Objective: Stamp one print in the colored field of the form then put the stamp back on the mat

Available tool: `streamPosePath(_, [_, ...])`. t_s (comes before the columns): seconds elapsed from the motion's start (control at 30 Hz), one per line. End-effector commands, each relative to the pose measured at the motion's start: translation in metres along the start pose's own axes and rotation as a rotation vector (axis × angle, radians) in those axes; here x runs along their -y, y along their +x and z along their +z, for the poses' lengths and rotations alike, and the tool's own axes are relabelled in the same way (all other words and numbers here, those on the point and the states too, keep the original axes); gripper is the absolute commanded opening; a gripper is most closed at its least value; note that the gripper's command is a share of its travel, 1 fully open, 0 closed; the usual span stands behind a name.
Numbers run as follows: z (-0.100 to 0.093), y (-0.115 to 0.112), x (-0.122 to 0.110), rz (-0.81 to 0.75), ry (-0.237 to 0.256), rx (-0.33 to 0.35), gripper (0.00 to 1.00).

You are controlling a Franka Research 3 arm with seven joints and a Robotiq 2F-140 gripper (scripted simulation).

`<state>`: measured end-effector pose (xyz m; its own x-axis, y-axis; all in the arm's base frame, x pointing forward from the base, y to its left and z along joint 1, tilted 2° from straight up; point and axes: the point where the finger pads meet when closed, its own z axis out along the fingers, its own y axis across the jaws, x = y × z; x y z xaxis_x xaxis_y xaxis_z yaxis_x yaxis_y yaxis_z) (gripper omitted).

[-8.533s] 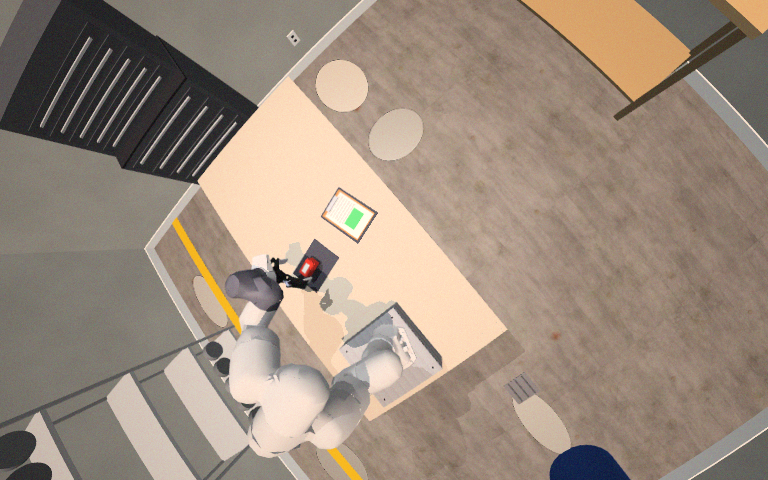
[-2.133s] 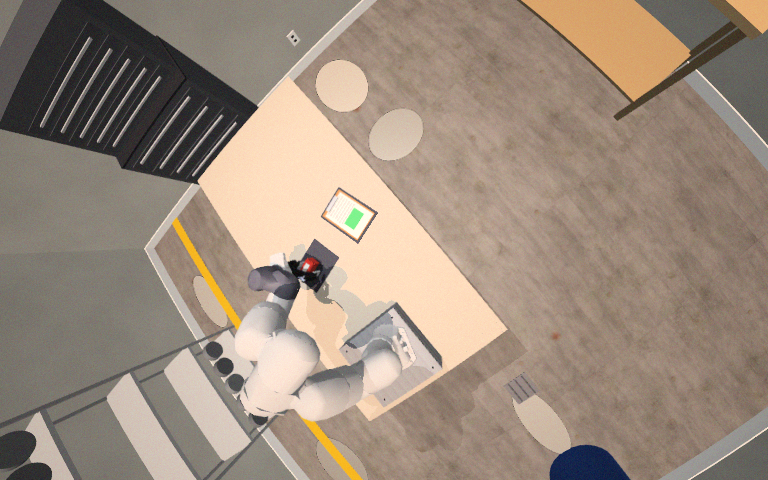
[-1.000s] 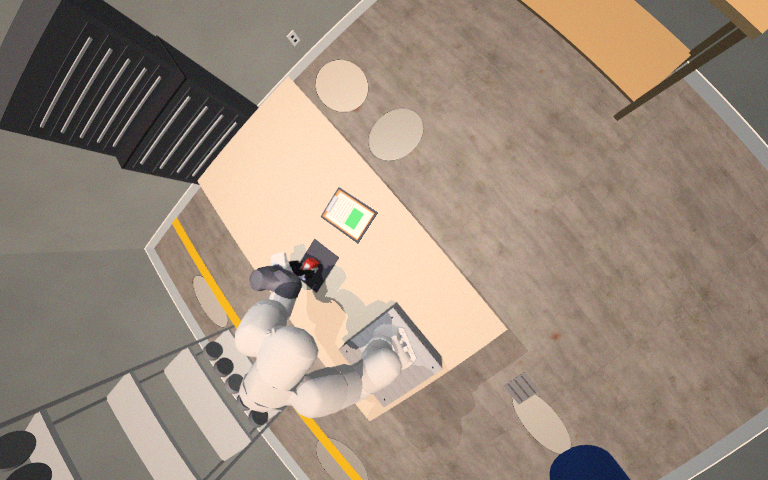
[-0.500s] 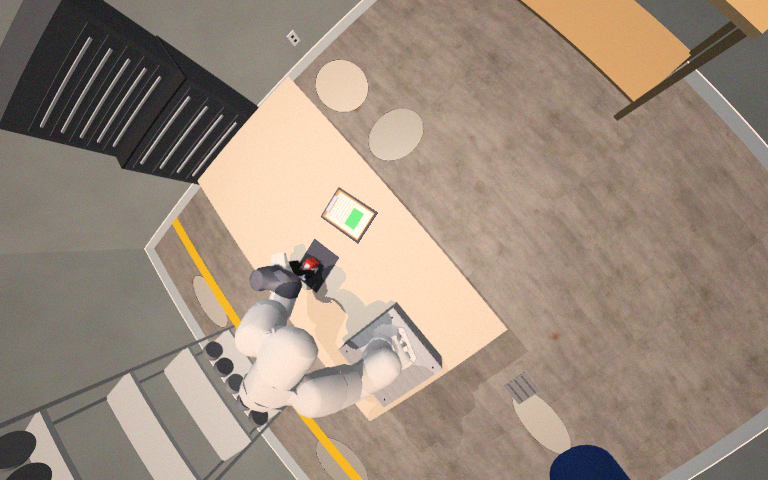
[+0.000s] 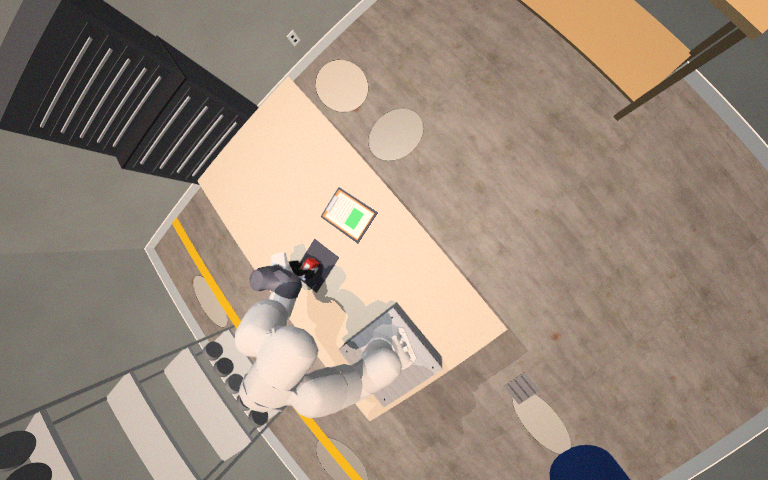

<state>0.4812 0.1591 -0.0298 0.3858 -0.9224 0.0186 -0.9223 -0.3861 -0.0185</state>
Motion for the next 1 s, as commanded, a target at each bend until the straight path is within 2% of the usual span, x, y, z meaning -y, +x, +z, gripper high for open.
streamPosePath(0.0, [0.0,0.001,0.002,0.004,0.004,-0.001,0.18])
streamPosePath(0.23, [-0.013,0.001,0.002,0.004,0.004,-0.001,0.18])
streamPosePath(0.43, [-0.038,0.001,0.002,0.004,0.004,-0.001,0.18])
streamPosePath(0.83, [-0.04,0.002,0.002,0.004,0.004,-0.001,0.18])
streamPosePath(0.87, [-0.04,0.011,0.003,0.005,0.003,-0.001,0.18])
streamPosePath(0.9, [-0.04,0.032,0.006,0.006,0.003,0.0,0.18])
streamPosePath(0.93, [-0.04,0.065,0.008,0.007,0.003,0.001,0.18])
streamPosePath(0.97, [-0.04,0.085,0.007,0.009,0.003,0.002,0.18])
